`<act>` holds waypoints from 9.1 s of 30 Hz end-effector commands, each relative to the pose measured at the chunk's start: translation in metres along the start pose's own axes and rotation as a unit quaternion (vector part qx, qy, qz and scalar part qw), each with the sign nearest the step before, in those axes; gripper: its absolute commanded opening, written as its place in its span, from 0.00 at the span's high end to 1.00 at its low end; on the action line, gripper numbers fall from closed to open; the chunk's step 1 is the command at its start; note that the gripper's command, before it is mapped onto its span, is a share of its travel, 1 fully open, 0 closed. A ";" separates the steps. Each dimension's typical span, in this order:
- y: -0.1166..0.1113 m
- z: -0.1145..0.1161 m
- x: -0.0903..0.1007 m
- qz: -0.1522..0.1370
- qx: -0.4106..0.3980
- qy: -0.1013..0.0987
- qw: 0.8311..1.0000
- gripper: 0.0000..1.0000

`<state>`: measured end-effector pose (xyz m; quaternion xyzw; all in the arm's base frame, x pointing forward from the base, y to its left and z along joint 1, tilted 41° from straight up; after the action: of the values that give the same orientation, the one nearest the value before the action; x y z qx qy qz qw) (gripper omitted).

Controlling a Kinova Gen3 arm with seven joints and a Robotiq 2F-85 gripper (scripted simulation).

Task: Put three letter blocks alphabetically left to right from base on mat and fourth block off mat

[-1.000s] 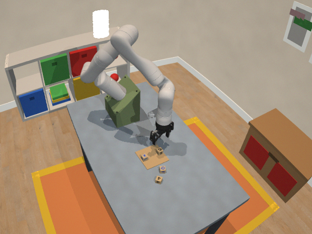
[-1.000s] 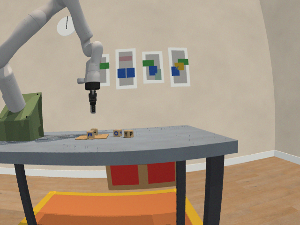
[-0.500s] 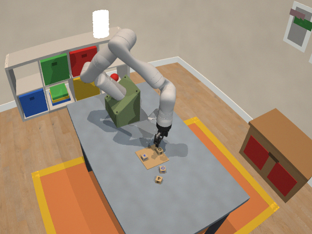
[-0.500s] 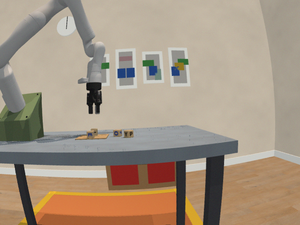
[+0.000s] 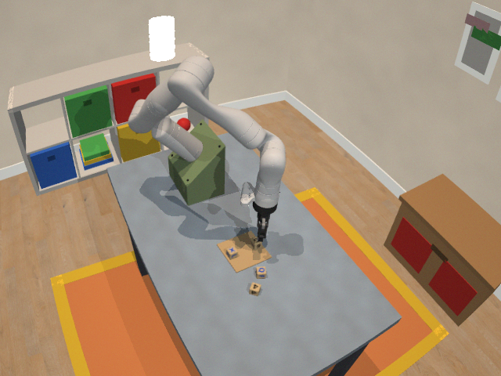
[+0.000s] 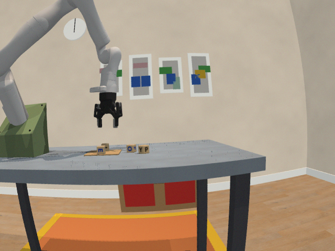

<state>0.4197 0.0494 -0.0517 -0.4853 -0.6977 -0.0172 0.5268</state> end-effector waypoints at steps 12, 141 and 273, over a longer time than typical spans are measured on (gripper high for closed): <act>0.011 -0.021 -0.002 -0.001 0.248 0.005 0.969 0.00; 0.035 -0.106 -0.003 -0.001 0.760 -0.027 0.649 0.33; 0.039 -0.108 -0.044 -0.001 0.760 -0.027 0.649 0.33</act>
<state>0.5223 -0.0181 -0.0563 0.0854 -0.4798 0.5315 0.6928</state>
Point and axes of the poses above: the point where the finger pads meet when closed, its own x axis back along the fingers, its own z axis across the jaws, y = z × x, the point moved 4 cm from there along x, back along the fingers, and after that the axes turned 14 degrees about -x, right-handed, at the moved point
